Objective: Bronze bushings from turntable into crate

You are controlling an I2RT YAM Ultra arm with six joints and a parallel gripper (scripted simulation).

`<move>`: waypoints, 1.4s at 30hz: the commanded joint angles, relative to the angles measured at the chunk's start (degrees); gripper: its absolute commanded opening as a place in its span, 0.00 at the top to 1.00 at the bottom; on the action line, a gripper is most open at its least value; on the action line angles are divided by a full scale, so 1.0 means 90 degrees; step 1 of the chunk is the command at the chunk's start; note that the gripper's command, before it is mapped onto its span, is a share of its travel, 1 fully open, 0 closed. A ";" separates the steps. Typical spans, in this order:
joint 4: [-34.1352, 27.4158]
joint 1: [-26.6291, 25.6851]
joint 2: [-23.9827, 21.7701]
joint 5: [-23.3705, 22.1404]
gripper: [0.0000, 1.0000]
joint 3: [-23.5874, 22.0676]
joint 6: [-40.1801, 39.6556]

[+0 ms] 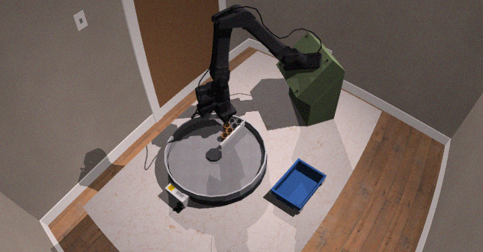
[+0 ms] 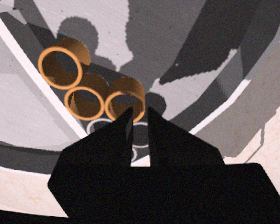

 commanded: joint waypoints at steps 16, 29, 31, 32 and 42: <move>0.0005 0.0008 -0.0069 -0.0061 0.87 0.0246 -0.0019; 0.0005 0.0008 -0.0069 -0.0061 0.87 0.0246 -0.0019; 0.0005 0.0008 -0.0069 -0.0061 0.87 0.0246 -0.0019; 0.0005 0.0008 -0.0069 -0.0061 0.87 0.0246 -0.0019; 0.0197 -0.0038 0.0174 -0.0077 0.87 0.0111 -0.0043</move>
